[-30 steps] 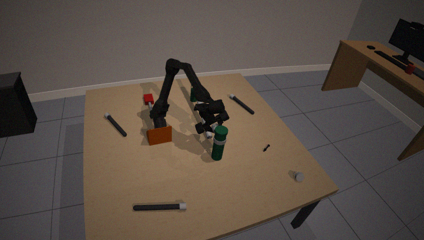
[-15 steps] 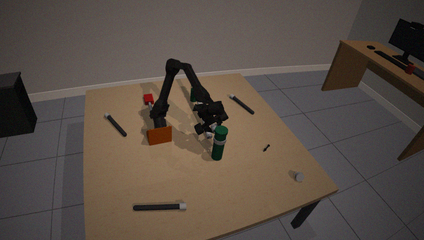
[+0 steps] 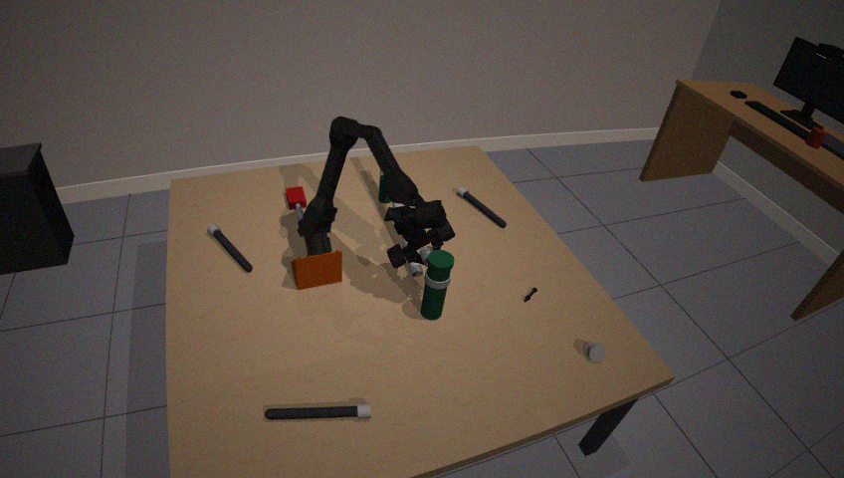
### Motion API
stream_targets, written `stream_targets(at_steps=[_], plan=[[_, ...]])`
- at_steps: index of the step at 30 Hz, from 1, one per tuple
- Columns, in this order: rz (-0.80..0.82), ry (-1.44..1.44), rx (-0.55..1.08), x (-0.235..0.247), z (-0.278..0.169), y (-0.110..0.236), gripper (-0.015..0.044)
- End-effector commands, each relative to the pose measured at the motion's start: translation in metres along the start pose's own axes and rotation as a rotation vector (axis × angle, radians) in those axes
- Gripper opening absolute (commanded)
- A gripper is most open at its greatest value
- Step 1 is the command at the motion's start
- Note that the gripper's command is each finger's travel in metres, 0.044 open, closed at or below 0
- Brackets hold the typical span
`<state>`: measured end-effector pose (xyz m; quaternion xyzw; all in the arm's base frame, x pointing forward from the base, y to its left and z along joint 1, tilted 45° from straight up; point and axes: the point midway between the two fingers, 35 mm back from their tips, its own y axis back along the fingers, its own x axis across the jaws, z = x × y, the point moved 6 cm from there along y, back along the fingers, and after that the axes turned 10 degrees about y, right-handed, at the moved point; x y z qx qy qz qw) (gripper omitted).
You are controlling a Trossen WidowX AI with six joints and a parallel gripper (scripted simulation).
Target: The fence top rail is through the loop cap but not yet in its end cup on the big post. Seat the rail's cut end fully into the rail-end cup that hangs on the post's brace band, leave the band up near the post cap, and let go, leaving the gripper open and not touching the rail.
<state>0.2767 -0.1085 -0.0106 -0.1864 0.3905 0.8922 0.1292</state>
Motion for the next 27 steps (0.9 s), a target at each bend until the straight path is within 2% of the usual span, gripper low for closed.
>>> stream_targets(at_steps=[1, 11, 18, 27], plan=[[0.0, 0.001, 0.0, 0.0, 0.0, 0.0, 0.0], [0.0, 0.001, 0.0, 0.0, 0.0, 0.001, 0.0263], [0.001, 0.001, -0.001, -0.012, 0.014, 0.014, 0.044], [0.003, 0.0, -0.003, -0.027, 0.036, 0.034, 0.044]])
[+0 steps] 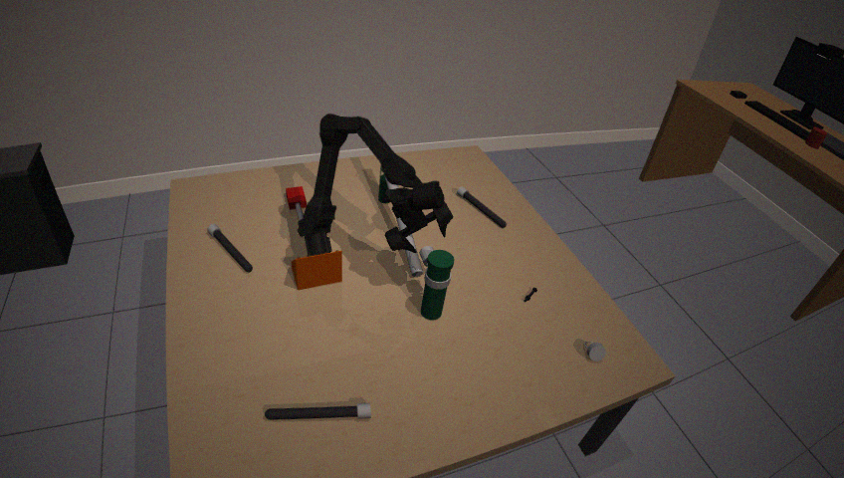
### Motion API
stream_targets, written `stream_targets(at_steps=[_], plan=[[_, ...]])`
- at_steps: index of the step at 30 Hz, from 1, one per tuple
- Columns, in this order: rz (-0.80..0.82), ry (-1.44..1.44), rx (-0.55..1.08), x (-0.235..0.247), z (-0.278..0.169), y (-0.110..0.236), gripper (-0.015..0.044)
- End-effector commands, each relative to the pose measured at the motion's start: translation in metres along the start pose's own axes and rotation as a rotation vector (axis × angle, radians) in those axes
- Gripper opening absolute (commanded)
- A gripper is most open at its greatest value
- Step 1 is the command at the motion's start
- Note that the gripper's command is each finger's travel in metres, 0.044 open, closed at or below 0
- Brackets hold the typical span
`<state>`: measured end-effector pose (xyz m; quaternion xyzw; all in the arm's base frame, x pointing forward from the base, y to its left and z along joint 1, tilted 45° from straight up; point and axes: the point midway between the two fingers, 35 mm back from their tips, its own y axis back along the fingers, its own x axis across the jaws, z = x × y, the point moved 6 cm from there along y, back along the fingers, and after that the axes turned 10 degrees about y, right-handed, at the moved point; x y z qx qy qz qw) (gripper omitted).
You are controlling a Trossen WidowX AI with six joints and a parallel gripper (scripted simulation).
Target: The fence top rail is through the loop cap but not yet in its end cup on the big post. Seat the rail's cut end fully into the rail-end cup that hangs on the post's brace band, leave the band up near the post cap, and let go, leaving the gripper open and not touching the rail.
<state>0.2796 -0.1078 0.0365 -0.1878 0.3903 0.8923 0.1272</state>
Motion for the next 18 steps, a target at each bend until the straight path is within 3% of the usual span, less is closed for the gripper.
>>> stream_targets(at_steps=[1, 4, 15, 18], plan=[[0.001, -0.003, -0.001, -0.004, 0.006, 0.005, 0.044], [-0.001, -0.063, -0.003, -0.006, 0.006, 0.007, 0.044], [0.043, -1.163, -0.074, -0.048, 0.085, 0.075, 0.044], [0.058, -1.342, -0.082, -0.052, 0.101, 0.086, 0.044]])
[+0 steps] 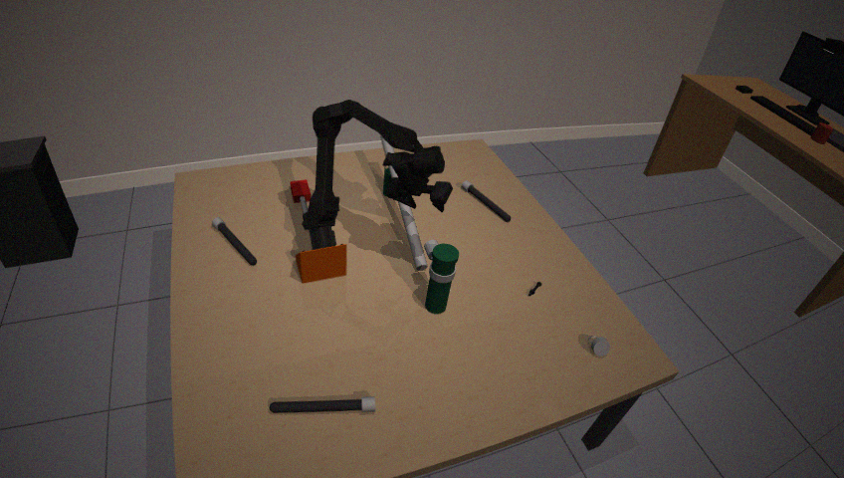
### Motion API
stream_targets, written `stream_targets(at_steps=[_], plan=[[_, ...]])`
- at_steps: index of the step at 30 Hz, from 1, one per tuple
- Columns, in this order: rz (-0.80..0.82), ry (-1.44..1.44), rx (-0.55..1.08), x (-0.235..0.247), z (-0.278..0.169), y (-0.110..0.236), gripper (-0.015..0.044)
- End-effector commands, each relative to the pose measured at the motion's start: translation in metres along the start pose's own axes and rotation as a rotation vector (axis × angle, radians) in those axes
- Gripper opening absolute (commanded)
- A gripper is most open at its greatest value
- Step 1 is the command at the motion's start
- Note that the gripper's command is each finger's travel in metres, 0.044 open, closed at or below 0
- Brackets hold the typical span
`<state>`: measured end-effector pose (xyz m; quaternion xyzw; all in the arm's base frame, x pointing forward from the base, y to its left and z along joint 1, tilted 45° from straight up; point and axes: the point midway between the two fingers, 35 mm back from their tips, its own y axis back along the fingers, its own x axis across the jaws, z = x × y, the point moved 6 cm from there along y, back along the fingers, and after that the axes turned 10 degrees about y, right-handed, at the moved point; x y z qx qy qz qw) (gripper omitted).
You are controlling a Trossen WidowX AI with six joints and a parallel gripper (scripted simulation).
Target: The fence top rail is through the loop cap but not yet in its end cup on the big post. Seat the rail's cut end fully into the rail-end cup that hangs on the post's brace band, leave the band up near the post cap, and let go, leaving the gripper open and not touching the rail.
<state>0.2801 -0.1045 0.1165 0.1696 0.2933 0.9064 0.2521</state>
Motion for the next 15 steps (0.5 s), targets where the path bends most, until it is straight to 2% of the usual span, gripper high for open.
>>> stream_targets(at_steps=[1, 15], plan=[[0.036, -0.61, -0.03, 0.0261, 0.0517, 0.0374, 0.044], [0.038, -0.629, -0.03, 0.0271, 0.0532, 0.0385, 0.044]])
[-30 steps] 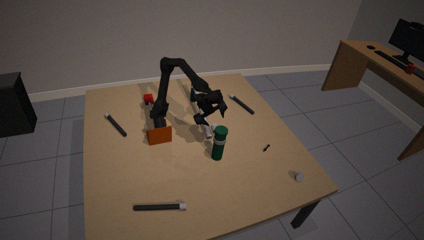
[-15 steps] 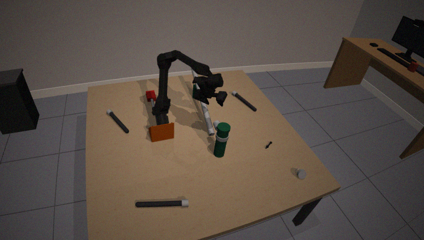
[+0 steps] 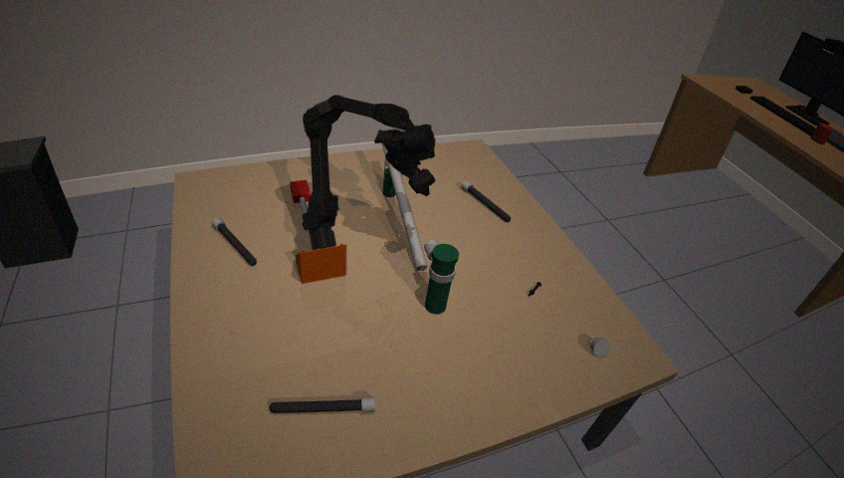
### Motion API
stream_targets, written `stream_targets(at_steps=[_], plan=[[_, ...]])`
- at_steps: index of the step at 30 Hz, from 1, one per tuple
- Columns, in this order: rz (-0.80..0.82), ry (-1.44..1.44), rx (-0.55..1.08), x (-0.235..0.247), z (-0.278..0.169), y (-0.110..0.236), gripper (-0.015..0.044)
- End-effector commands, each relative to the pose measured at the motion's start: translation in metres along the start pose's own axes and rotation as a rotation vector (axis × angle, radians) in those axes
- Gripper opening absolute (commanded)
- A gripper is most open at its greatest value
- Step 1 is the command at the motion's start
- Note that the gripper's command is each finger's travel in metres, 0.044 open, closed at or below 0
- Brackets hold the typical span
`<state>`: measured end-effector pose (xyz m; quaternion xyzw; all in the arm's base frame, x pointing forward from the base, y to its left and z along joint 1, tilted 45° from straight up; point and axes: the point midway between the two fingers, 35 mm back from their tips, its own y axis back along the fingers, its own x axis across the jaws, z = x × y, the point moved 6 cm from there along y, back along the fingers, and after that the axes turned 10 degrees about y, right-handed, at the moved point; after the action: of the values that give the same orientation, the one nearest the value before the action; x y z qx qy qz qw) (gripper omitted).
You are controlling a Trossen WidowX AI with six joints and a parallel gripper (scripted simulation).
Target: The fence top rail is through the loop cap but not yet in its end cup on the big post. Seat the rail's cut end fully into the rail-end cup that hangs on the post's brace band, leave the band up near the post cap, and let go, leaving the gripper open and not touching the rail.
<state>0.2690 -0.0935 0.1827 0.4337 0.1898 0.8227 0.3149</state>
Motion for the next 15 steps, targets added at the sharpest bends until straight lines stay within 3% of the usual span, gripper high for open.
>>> stream_targets(at_steps=[1, 9, 15], plan=[[0.005, -0.039, 0.002, 0.003, 0.001, 0.0, 0.044], [0.002, -0.592, 0.169, 0.005, 0.008, -0.032, 0.044], [-0.101, -1.119, 0.326, 0.01, 0.011, -0.065, 0.044]])
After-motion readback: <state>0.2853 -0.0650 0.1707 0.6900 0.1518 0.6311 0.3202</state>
